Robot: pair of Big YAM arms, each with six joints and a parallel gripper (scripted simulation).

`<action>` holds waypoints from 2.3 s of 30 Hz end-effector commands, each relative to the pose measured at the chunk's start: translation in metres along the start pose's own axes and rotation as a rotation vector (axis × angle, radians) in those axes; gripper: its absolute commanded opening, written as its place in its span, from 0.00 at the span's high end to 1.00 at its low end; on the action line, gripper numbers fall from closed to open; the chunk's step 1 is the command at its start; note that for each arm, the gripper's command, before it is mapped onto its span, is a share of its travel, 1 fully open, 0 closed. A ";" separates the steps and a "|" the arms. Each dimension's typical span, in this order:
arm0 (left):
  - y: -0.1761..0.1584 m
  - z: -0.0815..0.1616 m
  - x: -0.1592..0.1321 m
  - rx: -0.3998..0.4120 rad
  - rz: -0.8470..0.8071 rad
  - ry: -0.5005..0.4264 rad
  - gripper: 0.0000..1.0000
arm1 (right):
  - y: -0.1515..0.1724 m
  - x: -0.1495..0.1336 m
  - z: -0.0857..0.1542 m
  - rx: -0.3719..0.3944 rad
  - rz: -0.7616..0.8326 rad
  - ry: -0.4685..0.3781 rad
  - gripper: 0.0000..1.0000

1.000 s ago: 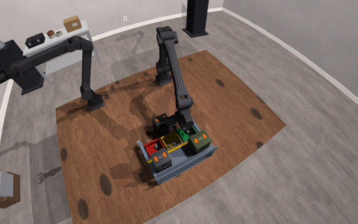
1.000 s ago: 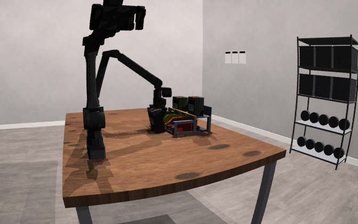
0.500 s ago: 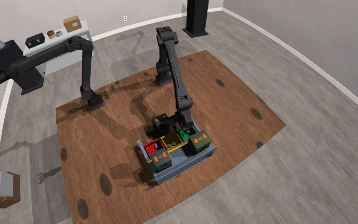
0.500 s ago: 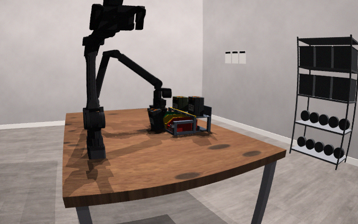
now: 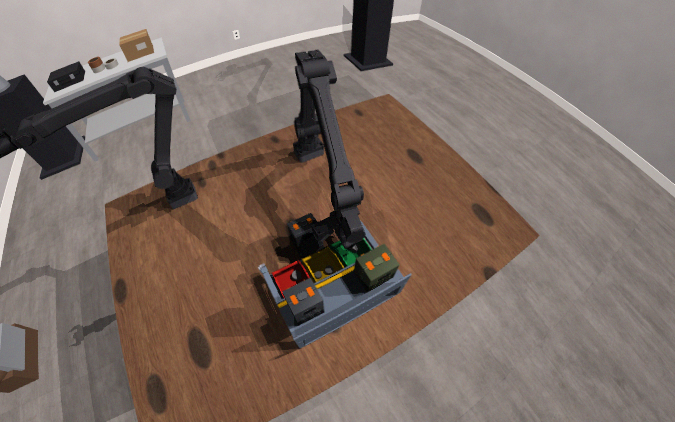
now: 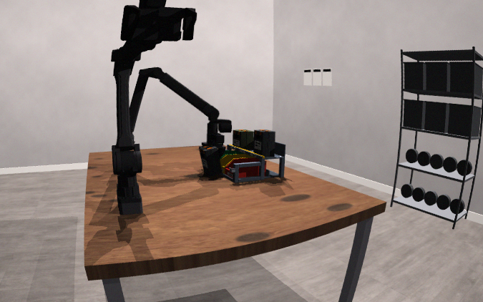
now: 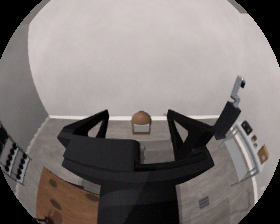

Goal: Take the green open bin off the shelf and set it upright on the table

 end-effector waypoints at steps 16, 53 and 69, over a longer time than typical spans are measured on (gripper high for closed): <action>0.001 -0.005 0.000 0.002 0.007 0.002 0.10 | -0.008 0.013 0.007 -0.019 0.009 -0.050 0.00; 0.019 0.008 0.007 0.043 0.009 -0.017 1.00 | -0.008 0.013 0.007 -0.019 0.009 -0.050 0.00; 0.019 0.013 0.006 0.045 0.006 -0.021 1.00 | -0.008 0.013 0.007 -0.019 0.009 -0.050 0.00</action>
Point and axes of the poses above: on each arm, the point where the finger pads meet when closed, its own z axis back along the fingers, its own y axis across the jaws, x = y × z, the point moved 10 cm from there along z, back along the fingers, and after that the axes turned 13 degrees about z, right-handed, at the moved point
